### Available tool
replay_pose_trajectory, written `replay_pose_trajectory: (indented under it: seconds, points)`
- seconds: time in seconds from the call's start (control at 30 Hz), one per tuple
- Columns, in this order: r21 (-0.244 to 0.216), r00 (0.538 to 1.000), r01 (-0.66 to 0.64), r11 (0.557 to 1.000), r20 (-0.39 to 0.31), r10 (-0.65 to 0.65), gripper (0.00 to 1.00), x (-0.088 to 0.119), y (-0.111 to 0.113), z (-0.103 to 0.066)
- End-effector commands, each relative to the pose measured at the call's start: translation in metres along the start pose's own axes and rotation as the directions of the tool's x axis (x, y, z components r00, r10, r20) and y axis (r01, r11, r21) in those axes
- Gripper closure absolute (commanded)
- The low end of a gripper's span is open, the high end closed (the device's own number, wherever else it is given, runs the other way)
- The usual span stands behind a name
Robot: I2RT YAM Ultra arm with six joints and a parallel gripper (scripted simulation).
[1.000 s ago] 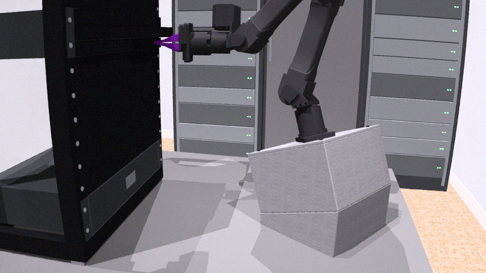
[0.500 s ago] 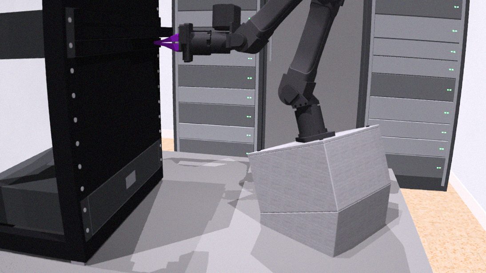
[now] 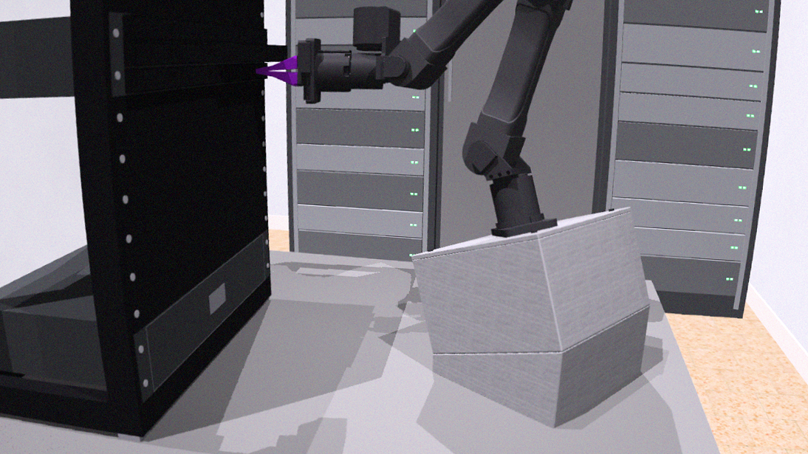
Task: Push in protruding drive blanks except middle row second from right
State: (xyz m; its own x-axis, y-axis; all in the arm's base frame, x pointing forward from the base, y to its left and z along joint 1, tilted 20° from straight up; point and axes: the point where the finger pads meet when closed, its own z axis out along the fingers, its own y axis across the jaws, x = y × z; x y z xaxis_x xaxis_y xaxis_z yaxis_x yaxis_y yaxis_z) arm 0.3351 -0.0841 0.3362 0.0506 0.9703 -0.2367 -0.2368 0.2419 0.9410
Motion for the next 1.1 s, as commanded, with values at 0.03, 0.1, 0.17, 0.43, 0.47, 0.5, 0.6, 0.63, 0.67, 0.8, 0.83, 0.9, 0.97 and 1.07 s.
replay_pose_trajectory:
  seconds: [0.03,0.1,0.17,0.43,0.47,0.5,0.6,0.63,0.67,0.8,0.83,0.9,0.97,1.07]
  points:
    - [0.014,0.995,0.000,1.000,0.104,-0.001,1.00,-0.028,0.003,0.006]
    - [-0.017,0.994,0.015,1.000,0.107,-0.013,1.00,-0.026,0.016,-0.004]
    - [0.019,0.995,-0.007,1.000,0.103,0.005,1.00,-0.021,-0.003,-0.016]
    - [0.017,0.996,-0.008,1.000,0.092,0.006,1.00,-0.017,-0.003,-0.048]
    - [0.017,0.996,-0.008,1.000,0.092,0.007,1.00,-0.016,-0.003,-0.054]
    - [0.017,0.996,-0.009,1.000,0.092,0.007,1.00,-0.016,-0.004,-0.060]
    - [0.016,0.996,-0.009,1.000,0.093,0.008,1.00,-0.015,-0.004,-0.076]
    - [0.016,0.996,-0.010,1.000,0.093,0.008,1.00,-0.014,-0.004,-0.081]
    - [0.016,0.996,-0.010,1.000,0.093,0.008,1.00,-0.014,-0.004,-0.085]
    - [0.016,0.996,-0.011,1.000,0.093,0.009,1.00,-0.013,-0.004,-0.095]
    - [0.016,0.996,-0.011,1.000,0.093,0.009,1.00,-0.013,-0.004,-0.095]
    - [-0.004,0.996,0.012,1.000,0.093,-0.011,1.00,-0.014,0.009,-0.097]
    - [0.015,0.996,-0.011,1.000,0.094,0.009,1.00,-0.013,-0.004,-0.101]
    - [0.015,0.996,-0.011,1.000,0.094,0.010,1.00,-0.013,-0.004,-0.102]
